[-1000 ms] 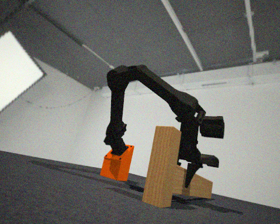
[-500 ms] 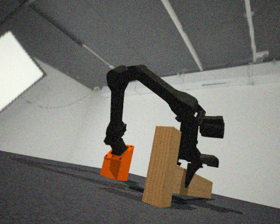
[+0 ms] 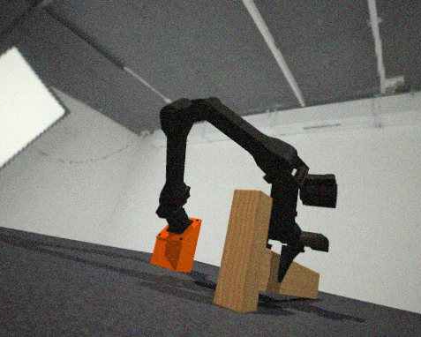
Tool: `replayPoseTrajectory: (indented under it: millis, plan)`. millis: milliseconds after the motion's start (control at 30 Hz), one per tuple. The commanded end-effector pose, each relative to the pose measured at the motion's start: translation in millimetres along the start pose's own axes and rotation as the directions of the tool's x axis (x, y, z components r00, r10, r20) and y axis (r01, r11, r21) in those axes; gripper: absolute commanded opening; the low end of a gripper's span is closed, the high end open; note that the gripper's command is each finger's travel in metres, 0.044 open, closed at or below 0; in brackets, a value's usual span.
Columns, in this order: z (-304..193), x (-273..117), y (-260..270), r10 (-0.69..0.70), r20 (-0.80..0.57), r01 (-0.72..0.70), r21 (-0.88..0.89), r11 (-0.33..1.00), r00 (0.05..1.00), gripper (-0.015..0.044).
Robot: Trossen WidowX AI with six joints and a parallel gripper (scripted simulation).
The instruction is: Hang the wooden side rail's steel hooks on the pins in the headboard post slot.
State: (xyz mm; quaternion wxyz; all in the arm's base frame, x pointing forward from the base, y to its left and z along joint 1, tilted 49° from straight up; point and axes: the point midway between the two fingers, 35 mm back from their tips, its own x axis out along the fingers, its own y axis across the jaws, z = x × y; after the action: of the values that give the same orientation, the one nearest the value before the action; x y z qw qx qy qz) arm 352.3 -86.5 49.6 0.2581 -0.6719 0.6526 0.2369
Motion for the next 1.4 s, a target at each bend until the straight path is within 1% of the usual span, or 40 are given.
replayPoseTrajectory:
  millis: [0, 1367]
  plan:
    - [-1.2, -2.8, -1.4, -0.008, -0.003, 0.008, -0.003, 1.000, 1.000, 0.0000]
    - [-5.6, -2.8, -1.1, -0.008, -0.003, 0.008, -0.003, 1.000, 1.000, 0.0000]
